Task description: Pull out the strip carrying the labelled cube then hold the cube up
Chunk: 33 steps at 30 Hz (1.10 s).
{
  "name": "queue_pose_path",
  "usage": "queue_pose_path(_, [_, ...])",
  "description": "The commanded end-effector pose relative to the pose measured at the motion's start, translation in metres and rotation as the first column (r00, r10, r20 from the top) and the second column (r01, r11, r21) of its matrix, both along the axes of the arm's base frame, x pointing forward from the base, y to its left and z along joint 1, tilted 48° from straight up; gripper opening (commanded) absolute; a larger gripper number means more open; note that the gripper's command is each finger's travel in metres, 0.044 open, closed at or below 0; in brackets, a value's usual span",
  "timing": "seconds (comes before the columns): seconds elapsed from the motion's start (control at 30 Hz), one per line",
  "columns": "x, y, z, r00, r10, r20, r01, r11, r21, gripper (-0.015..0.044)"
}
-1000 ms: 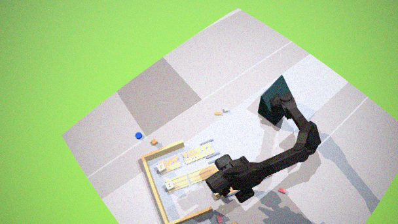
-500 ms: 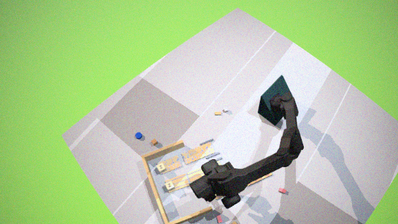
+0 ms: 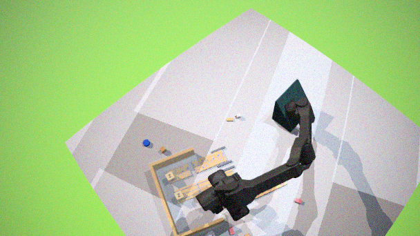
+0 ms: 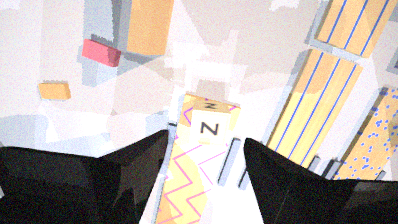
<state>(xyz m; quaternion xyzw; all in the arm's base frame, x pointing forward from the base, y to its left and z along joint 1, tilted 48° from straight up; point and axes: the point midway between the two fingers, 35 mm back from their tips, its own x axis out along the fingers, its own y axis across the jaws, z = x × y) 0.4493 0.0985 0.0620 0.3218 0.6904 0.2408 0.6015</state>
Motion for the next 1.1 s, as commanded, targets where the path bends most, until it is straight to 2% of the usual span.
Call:
queue_pose_path(0.0, [-0.001,0.003,-0.007,1.000,-0.005,-0.009,0.005,1.000,-0.003,0.0250])
queue_pose_path(0.77, [-0.004,0.030,-0.031,1.000,-0.005,-0.010,0.005,1.000,0.000,0.0250])
queue_pose_path(0.9, [-0.004,0.028,-0.030,1.000,0.001,-0.009,-0.001,1.000,-0.006,0.0145])
queue_pose_path(1.07, [-0.004,0.028,-0.030,1.000,0.001,-0.009,-0.001,1.000,-0.006,0.0112])
